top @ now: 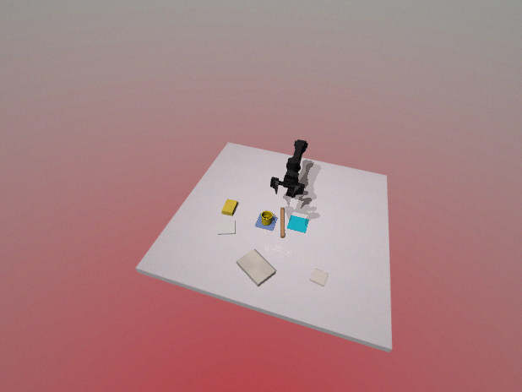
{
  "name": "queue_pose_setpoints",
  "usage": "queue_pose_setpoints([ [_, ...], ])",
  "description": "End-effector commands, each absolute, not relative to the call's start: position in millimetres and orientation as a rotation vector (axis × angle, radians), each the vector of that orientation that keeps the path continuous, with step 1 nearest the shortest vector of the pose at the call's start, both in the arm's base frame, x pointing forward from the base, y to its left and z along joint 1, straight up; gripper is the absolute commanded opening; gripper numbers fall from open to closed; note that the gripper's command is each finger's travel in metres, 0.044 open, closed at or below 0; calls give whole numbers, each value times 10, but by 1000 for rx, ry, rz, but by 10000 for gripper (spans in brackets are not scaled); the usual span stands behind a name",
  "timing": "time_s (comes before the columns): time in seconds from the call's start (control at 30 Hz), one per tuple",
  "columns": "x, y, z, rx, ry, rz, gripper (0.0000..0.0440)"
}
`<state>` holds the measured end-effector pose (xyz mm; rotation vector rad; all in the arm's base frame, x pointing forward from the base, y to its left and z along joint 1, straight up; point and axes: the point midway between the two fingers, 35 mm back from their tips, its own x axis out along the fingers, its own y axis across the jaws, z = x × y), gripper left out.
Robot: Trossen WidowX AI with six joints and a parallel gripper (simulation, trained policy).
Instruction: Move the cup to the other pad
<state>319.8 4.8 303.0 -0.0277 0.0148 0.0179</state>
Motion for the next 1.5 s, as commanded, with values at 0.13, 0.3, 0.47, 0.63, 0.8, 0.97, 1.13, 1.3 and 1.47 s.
queue_pose_setpoints([
  [0.13, 3212, 39, 3005, -15, 49, 2, 269],
  [0.3, 3233, 67, 2956, 4, 102, 0, 138],
  [0.47, 3271, 122, 2892, 27, 172, 9, 96],
  [0.63, 3317, 191, 2847, 54, 241, 23, 101],
  [0.8, 3358, 253, 2802, 80, 311, 32, 104],
  [0.97, 3394, 309, 2757, 105, 383, 35, 105],
  [1.13, 3424, 359, 2709, 128, 457, 34, 103],
  [1.3, 3447, 402, 2659, 148, 533, 29, 102],
  [1.47, 3463, 436, 2604, 163, 610, 20, 103],
])
